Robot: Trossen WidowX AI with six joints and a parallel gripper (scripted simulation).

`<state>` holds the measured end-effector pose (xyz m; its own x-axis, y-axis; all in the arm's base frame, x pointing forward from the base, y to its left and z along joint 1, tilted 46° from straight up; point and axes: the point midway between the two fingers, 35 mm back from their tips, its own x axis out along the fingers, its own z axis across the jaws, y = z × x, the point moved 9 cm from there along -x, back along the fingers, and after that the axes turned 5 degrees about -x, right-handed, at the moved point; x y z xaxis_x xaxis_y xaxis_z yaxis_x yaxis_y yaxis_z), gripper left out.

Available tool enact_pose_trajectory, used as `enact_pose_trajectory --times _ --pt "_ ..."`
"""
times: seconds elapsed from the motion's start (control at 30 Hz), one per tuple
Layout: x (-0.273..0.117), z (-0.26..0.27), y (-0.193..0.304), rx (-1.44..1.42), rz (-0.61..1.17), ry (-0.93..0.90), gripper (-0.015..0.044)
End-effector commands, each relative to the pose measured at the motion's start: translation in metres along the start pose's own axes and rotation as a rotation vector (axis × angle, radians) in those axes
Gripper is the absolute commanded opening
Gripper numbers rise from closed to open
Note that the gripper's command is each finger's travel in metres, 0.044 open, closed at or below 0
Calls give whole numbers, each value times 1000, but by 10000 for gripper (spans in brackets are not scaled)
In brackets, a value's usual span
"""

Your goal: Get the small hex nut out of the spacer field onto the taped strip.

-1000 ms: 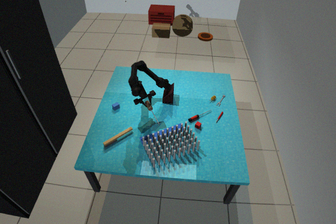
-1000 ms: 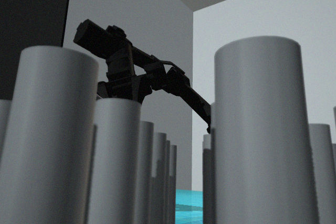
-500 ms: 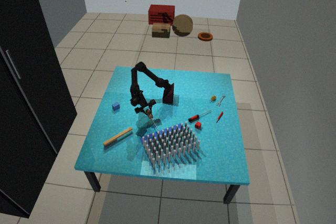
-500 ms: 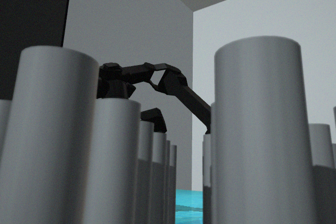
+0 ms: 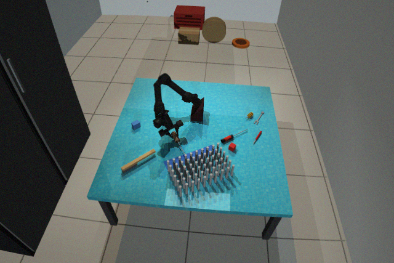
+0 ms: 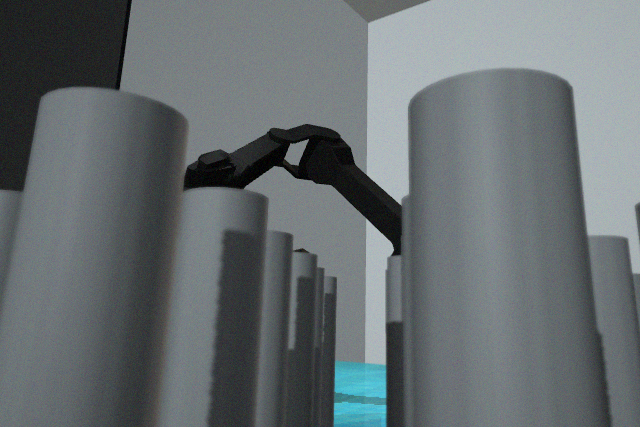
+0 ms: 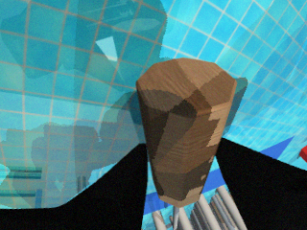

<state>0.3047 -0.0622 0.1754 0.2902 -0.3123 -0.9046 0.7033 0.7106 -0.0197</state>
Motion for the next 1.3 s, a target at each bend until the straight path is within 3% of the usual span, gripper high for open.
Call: enact_pose_trajectory --times 0.0,1.27 --pt "2 0 3 -6 9 2 0" --pt "13 4 28 -3 11 1 0"
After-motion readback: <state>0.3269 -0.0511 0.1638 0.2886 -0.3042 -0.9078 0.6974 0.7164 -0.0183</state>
